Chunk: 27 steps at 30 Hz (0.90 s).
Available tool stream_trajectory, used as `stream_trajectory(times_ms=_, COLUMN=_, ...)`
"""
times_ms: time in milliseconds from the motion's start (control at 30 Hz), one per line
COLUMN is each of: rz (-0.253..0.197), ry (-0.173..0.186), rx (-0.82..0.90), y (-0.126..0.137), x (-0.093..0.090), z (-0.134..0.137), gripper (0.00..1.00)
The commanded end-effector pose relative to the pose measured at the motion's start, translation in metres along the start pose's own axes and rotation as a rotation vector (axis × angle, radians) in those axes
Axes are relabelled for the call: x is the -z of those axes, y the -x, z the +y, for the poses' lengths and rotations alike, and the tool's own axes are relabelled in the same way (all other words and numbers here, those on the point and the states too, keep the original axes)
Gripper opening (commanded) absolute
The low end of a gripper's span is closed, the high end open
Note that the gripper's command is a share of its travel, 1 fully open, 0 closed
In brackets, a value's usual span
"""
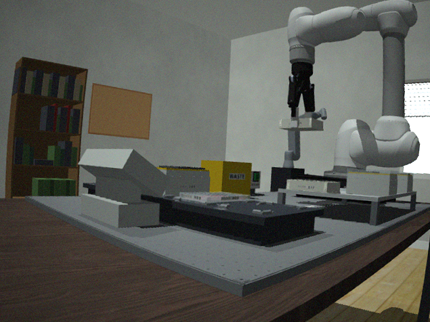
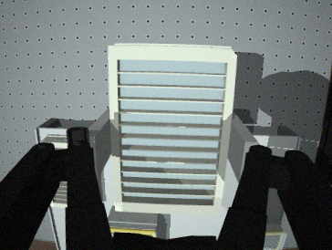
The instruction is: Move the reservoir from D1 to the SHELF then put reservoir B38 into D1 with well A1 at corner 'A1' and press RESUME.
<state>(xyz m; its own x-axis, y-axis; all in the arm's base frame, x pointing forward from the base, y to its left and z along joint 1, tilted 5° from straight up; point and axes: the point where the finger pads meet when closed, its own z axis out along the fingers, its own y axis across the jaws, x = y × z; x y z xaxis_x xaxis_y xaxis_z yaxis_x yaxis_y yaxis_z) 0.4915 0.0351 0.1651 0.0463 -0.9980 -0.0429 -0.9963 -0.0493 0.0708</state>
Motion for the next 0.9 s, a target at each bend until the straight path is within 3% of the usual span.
stream_trajectory(times_ms=0, rz=0.0, ry=0.0, rx=0.0, y=0.0, x=0.0, z=-0.008, gripper=0.0)
stream_trajectory(times_ms=867, rz=0.0, ry=0.0, rx=0.0, y=0.001, x=0.0, z=-0.06, gripper=0.0)
